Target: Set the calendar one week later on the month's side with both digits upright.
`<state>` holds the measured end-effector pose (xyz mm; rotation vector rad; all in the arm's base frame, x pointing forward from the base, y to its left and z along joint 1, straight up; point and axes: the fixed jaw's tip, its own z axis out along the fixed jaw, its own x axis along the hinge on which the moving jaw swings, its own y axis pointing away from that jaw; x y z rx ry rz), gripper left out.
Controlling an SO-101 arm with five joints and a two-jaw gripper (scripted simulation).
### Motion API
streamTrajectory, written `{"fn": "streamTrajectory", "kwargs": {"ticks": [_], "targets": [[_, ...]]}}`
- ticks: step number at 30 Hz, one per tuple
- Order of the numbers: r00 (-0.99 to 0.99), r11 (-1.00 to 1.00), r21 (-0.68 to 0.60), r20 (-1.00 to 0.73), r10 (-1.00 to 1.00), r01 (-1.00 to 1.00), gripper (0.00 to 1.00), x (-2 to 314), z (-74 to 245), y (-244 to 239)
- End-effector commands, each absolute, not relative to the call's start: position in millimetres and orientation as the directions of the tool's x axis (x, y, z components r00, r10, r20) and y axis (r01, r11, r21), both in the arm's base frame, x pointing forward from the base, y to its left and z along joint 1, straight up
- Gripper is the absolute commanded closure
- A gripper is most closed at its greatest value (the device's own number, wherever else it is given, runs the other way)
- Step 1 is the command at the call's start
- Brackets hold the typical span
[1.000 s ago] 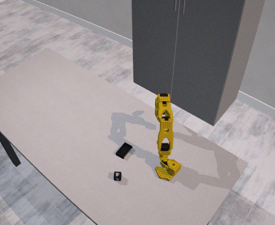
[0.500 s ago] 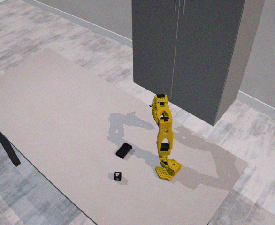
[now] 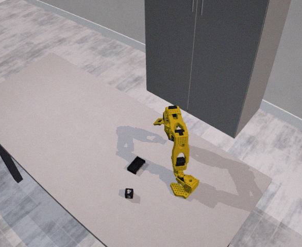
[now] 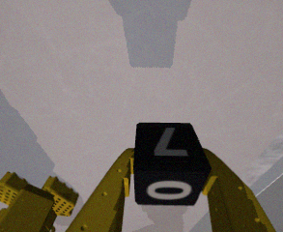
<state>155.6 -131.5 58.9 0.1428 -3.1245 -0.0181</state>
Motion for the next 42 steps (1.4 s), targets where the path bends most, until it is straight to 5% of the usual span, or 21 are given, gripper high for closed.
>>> {"fn": "streamTrajectory", "kwargs": {"ticks": [1,15,42], "targets": [[-0.980,0.980,-0.044,-0.034,-0.194,-0.193,1.00,160,68,-131],[-0.814,0.813,-0.053,-0.016,-0.581,-0.580,1.00,159,65,-119],[-0.728,0.728,-0.048,-0.009,-0.685,-0.684,1.00,157,64,-112]]}}
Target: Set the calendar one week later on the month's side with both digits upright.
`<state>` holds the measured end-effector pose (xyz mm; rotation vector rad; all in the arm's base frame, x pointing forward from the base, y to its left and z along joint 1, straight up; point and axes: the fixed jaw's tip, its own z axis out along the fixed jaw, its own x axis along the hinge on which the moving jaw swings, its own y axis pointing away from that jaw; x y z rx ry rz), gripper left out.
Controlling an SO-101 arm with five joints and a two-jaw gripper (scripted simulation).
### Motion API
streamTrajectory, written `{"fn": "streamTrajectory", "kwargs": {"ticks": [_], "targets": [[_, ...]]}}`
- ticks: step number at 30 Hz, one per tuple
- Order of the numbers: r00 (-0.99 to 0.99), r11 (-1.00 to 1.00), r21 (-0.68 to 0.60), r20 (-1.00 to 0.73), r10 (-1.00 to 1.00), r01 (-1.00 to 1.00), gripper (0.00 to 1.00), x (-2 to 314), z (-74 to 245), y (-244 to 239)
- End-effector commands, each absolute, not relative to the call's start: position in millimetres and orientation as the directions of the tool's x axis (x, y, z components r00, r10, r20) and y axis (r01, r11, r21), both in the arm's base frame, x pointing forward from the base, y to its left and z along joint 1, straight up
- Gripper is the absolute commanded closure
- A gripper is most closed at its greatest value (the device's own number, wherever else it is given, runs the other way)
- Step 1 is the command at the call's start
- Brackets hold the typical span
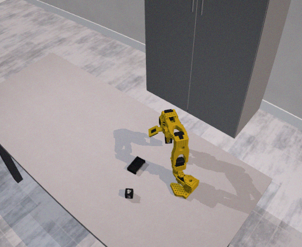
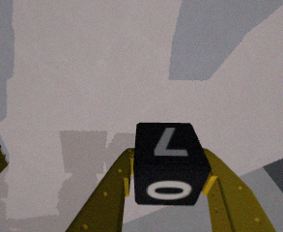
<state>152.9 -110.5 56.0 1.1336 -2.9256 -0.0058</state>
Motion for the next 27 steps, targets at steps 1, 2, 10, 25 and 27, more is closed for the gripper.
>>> {"fn": "streamTrajectory", "kwargs": {"ticks": [1,2,10,25,27], "targets": [[-0.728,0.728,-0.048,-0.009,-0.685,-0.684,1.00,156.9,63.7,-111.6],[-0.728,0.728,-0.048,-0.009,-0.685,-0.684,1.00,156.9,63.7,-111.6],[-0.728,0.728,-0.048,-0.009,-0.685,-0.684,1.00,156.9,63.7,-111.6],[-0.728,0.728,-0.048,-0.009,-0.685,-0.684,1.00,157.1,57.7,-111.8],[-0.728,0.728,-0.048,-0.009,-0.685,-0.684,1.00,157.1,57.7,-111.8]]}}
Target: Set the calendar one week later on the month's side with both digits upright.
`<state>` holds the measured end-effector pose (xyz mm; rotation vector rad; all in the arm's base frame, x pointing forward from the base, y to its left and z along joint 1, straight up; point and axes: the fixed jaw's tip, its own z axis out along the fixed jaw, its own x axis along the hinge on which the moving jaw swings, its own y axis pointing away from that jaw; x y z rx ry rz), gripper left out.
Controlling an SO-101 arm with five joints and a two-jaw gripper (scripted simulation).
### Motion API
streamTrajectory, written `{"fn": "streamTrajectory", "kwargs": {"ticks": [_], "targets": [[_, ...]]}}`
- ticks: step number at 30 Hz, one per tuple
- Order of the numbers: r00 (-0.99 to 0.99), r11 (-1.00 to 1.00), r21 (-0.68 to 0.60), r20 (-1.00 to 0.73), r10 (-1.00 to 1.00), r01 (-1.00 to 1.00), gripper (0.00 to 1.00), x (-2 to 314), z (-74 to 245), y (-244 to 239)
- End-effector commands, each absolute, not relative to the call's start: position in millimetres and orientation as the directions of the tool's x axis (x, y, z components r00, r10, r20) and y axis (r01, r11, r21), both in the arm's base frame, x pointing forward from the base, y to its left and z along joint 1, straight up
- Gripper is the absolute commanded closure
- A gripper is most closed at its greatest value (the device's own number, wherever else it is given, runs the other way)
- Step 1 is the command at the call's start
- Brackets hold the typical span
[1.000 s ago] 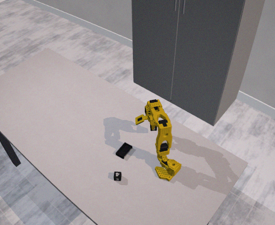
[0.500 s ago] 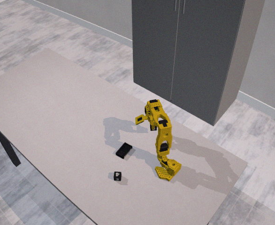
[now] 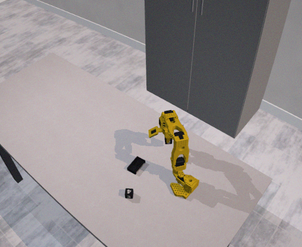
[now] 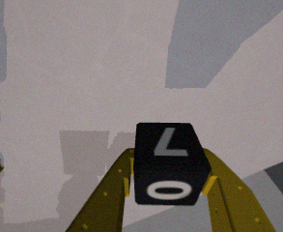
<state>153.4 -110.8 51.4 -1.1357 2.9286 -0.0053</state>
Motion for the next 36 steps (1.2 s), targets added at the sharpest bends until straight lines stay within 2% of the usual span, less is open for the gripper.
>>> {"fn": "streamTrajectory", "kwargs": {"ticks": [1,36], "targets": [[-0.728,0.728,-0.048,-0.009,-0.685,-0.684,1.00,157,58,-112],[-0.728,0.728,-0.048,-0.009,-0.685,-0.684,1.00,157,45,-112]]}}
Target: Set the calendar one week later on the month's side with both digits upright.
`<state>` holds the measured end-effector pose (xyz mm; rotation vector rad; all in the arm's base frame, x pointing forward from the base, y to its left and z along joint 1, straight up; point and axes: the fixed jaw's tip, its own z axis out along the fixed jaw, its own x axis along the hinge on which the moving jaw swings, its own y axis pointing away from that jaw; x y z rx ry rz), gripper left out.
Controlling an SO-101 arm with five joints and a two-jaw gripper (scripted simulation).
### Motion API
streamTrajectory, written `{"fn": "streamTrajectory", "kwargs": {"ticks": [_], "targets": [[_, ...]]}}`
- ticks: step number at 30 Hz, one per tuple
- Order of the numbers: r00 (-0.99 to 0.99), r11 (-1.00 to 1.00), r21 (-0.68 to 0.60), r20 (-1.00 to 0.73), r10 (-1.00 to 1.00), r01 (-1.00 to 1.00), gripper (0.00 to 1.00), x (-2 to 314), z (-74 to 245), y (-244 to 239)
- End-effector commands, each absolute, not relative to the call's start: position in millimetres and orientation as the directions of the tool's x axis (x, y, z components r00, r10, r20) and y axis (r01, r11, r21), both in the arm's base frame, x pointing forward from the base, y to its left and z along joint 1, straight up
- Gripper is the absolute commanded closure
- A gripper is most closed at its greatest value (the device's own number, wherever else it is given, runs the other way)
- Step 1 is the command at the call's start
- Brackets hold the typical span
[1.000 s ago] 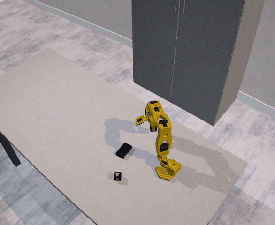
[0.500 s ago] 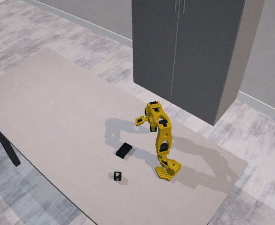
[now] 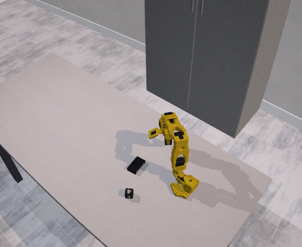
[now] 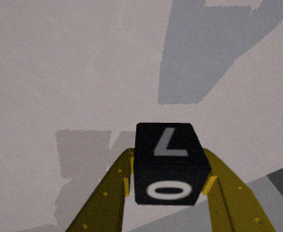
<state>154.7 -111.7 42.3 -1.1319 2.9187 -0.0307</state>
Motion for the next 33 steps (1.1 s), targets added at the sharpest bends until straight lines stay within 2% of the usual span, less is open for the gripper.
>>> {"fn": "streamTrajectory", "kwargs": {"ticks": [1,33], "targets": [[-0.728,0.728,-0.048,-0.009,-0.685,-0.684,1.00,158,45,-112],[-0.728,0.728,-0.048,-0.009,-0.685,-0.684,1.00,158,34,-112]]}}
